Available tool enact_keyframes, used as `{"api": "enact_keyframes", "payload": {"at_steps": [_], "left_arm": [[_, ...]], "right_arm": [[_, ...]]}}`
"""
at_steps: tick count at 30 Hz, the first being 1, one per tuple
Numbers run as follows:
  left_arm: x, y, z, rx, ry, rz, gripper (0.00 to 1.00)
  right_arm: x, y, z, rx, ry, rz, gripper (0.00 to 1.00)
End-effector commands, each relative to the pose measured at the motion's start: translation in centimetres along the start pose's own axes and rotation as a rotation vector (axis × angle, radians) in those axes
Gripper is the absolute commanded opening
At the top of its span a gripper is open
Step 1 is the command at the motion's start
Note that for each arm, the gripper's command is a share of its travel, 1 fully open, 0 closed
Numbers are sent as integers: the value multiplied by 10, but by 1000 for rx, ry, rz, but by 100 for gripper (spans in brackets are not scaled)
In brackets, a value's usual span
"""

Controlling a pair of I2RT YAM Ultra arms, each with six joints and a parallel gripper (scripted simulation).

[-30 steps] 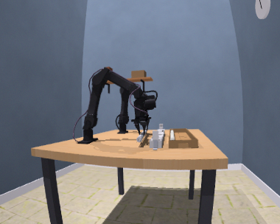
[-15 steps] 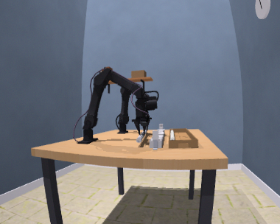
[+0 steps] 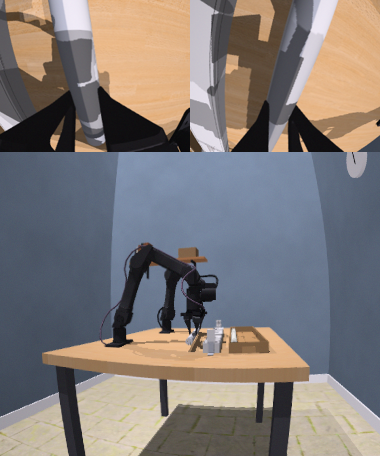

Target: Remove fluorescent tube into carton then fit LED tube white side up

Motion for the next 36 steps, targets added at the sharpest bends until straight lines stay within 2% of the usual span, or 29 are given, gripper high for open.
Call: {"api": "enact_keyframes", "payload": {"at_steps": [1, 3, 5, 8, 13, 15, 27, 30, 31, 36], "left_arm": [[-5, 5, -2, 29, -18, -16, 11], [-5, 5, 2, 31, -6, -18, 11], [-6, 17, 0, 6, -16, -48, 11], [-5, 3, 2, 39, -8, -14, 11], [-6, 10, 0, 26, -15, -31, 11], [-4, 4, 2, 53, -9, -13, 11], [-2, 4, 2, 114, -13, 0, 11], [-4, 4, 4, 100, -9, -3, 11], [-3, 4, 2, 127, -13, 2, 11], [-3, 4, 3, 143, -12, 4, 11]], "right_arm": [[-4, 12, 7, -29, -22, -1, 11], [-4, 5, 5, -5, -22, 4, 11], [-4, 20, 7, -53, -23, -4, 11], [-4, 0, 4, 15, -24, 9, 11], [-2, 13, 7, -25, -17, 2, 11], [-1, 1, 4, 27, -14, 8, 11], [1, 4, 6, 82, -6, 9, 11], [1, 9, 10, 47, -6, 5, 11], [0, 3, 6, 98, -10, 13, 11], [2, 6, 8, 105, 0, 8, 11]]}}
Point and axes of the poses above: on each arm, the point where the finger pads meet when closed, its own y axis back along the fingers, its own z axis across the jaws, x = y × z, the point moved 4 cm from there along y, back along the fingers, and after that the axes turned 8 degrees about y, right-handed, at the moved point
